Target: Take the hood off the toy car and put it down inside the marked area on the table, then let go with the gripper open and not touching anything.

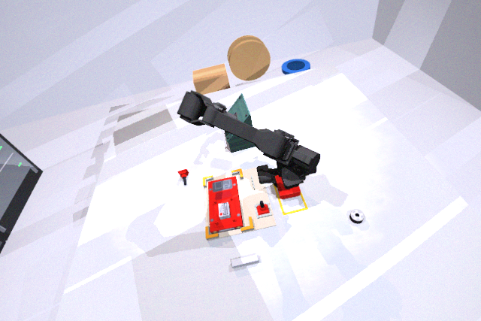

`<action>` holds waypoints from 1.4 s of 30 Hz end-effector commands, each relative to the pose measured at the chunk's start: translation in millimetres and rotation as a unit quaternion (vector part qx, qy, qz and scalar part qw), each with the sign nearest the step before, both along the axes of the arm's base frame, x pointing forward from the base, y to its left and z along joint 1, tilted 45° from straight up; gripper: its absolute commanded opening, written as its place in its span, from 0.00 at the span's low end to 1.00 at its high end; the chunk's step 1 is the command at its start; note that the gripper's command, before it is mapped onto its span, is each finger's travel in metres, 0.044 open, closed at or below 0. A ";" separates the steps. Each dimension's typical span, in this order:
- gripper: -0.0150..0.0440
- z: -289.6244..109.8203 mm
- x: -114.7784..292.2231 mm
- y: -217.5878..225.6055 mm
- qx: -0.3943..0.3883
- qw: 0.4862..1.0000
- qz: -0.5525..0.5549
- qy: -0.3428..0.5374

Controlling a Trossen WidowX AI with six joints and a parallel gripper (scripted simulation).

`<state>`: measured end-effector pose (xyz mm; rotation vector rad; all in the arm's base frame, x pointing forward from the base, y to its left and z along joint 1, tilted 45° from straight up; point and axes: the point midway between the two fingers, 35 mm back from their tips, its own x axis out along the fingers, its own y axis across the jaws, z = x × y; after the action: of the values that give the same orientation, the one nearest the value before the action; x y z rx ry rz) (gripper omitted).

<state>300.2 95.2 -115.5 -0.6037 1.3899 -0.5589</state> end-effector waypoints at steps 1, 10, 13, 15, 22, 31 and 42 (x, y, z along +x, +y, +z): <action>0.25 -1.4 0.3 -1.9 -0.002 1.000 0.002 0.001; 0.25 -4.5 0.8 -4.9 -0.002 1.000 0.002 0.001; 0.25 -5.6 0.9 -6.0 -0.002 1.000 0.002 0.001; 0.25 -6.3 1.0 -6.7 -0.002 1.000 0.002 0.001; 0.25 -8.7 1.3 -9.1 -0.002 1.000 0.002 0.001; 0.25 -11.7 1.7 -12.2 -0.003 1.000 0.002 0.001; 0.74 -10.8 1.6 -10.7 0.000 1.000 0.000 0.000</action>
<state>301.7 84.4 -126.6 -0.6052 1.3898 -0.5590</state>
